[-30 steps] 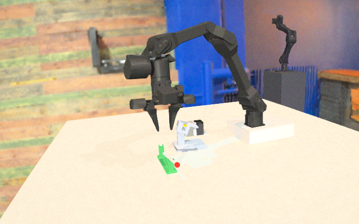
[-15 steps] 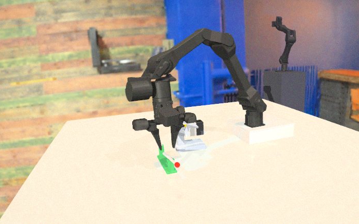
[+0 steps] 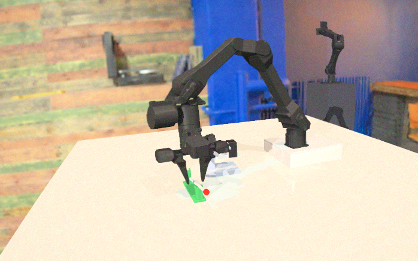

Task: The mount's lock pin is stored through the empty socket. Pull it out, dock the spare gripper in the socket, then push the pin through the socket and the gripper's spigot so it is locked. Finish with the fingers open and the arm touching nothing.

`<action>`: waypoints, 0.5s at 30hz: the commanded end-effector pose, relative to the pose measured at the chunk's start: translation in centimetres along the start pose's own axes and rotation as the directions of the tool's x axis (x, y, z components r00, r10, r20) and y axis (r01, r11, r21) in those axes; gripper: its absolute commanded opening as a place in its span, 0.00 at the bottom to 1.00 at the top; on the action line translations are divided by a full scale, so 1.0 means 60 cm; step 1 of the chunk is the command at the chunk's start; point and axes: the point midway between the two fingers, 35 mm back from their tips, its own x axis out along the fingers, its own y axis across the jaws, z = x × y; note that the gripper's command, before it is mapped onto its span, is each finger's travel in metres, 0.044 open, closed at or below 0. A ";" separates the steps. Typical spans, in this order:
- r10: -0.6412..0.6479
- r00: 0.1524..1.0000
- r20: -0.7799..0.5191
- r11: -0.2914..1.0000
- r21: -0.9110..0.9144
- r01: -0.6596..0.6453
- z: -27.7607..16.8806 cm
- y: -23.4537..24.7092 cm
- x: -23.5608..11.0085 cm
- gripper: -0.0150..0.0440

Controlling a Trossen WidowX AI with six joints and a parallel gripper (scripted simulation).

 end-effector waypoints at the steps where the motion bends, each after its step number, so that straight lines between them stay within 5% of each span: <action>1: 0.004 1.000 -0.001 1.000 -0.002 -0.004 -0.002 0.002 0.011 0.56; 15: 0.004 1.000 -0.001 1.000 -0.002 -0.004 -0.007 0.004 0.042 0.56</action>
